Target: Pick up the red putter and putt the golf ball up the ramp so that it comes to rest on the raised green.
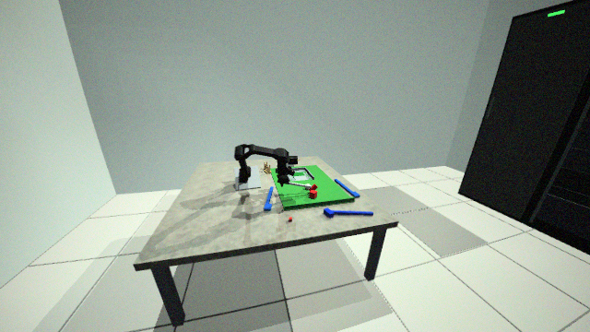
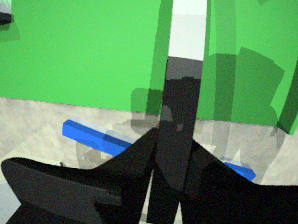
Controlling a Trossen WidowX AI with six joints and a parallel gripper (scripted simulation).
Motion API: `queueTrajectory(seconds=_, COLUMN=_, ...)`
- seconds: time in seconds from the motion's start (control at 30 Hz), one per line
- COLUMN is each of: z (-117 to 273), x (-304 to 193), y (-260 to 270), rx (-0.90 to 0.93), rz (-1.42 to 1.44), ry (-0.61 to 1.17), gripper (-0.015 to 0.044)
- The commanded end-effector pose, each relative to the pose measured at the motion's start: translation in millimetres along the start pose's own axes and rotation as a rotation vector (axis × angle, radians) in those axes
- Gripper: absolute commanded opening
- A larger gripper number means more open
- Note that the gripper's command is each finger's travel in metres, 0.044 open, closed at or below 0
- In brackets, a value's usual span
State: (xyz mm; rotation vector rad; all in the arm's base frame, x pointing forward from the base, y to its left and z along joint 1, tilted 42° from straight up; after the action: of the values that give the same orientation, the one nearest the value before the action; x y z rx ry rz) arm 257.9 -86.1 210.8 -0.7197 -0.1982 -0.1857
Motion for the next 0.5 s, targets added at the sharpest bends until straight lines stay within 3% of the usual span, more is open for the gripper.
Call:
queueTrajectory(seconds=0.0, z=0, x=1, y=-3, rx=0.002, rz=-0.001, ry=-0.002, gripper=0.0000)
queueTrajectory(seconds=0.47, z=-4, x=2, y=-12, rx=0.007, rz=0.008, ry=0.002, gripper=0.0000)
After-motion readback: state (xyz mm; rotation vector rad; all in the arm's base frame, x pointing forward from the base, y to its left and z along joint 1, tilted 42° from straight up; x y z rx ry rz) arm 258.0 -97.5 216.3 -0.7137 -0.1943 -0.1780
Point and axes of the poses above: the point midway between the two fingers, 35 mm back from their tips, its own z axis back along the fingers, its own y axis across the jaws, x = y × z, the point moved 2 cm from there along z, back along the fingers, and after that the axes turned 15 degrees about -z, right-handed, at the moved point
